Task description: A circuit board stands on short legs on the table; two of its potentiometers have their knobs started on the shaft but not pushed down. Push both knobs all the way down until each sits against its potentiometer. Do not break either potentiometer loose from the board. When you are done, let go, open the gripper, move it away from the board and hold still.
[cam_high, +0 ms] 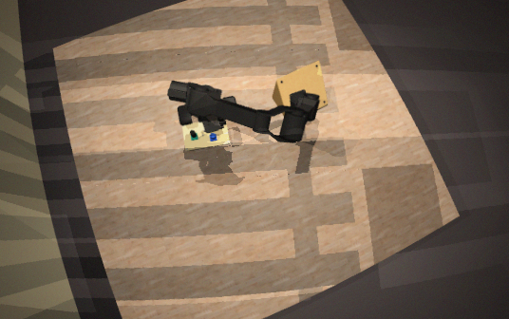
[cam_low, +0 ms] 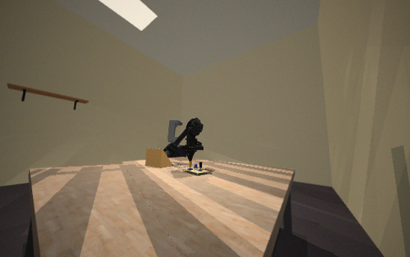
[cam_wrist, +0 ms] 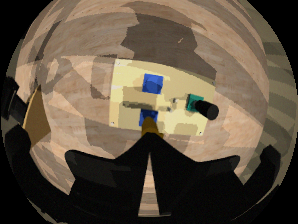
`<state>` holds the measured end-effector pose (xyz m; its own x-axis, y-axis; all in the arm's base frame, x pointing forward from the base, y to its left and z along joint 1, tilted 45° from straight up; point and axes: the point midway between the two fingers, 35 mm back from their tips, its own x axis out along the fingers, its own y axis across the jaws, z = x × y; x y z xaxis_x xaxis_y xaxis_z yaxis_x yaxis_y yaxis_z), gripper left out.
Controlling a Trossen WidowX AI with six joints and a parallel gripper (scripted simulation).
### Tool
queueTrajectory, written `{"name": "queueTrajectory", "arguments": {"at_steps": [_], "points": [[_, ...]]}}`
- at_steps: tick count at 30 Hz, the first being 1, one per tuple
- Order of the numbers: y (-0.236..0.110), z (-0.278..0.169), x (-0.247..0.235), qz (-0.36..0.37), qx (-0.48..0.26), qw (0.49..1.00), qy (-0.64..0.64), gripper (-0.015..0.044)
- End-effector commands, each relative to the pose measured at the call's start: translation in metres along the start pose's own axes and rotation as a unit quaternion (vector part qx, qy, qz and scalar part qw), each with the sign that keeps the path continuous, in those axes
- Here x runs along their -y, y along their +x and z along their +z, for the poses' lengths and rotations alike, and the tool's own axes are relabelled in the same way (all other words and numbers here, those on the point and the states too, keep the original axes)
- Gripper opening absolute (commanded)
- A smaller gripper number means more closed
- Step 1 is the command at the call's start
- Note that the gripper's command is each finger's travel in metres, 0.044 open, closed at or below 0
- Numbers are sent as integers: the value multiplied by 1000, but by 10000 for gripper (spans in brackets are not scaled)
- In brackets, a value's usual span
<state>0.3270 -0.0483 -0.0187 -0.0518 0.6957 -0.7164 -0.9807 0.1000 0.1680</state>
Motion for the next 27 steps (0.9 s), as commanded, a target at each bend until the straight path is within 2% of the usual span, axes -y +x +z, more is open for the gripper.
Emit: {"name": "queueTrajectory", "arguments": {"at_steps": [1,27], "points": [[9,2,2,6,1,1000,-5,0],[13,2,1,6,1,1000,-5,0]]}}
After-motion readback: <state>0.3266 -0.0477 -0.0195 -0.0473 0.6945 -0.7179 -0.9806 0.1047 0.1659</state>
